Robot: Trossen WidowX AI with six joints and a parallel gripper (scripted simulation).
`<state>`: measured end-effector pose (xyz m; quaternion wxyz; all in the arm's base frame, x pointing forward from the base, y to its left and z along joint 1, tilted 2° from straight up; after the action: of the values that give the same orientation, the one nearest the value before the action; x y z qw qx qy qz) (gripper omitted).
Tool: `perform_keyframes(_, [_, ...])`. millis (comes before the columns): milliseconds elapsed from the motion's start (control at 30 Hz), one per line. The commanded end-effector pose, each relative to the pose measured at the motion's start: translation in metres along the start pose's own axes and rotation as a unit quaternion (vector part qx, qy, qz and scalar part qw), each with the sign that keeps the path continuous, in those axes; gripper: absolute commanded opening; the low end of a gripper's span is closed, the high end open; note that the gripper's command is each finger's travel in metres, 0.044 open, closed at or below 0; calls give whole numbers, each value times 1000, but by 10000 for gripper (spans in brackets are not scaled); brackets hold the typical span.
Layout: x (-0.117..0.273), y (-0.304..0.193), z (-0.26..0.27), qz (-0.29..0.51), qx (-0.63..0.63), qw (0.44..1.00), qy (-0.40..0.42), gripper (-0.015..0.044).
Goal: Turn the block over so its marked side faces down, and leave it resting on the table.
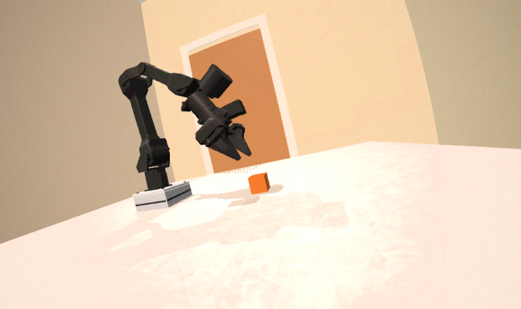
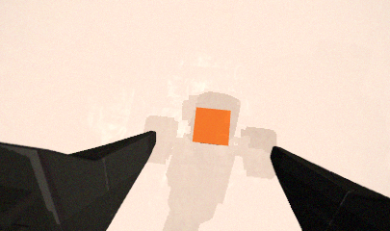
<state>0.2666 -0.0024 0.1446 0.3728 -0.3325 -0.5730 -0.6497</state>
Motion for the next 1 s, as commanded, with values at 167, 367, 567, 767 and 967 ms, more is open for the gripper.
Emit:
perform_keyframes(167, [-2, 44, 6, 118, 0, 993, -21, 440])
perform_keyframes(367, [-7, 74, 12, 220, 2, 975, -38, 440])
perform_keyframes(567, [-8, 80, 14, 243, 3, 969, -43, 440])
perform_keyframes(767, [-39, 63, 11, 244, 3, 969, -43, 440])
perform_keyframes(967, [-51, 57, 10, 244, 3, 969, -43, 440])
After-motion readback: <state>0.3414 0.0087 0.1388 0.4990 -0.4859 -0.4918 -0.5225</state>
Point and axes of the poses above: the point midway between the two fingers, 35 mm back from their tips, its own x axis back along the fingers, its own z axis across the jaws, y = z × x, the point moved 8 cm from there along x, back along the fingers, and after that the axes turned 9 degrees about -x, right-handed, at the moved point
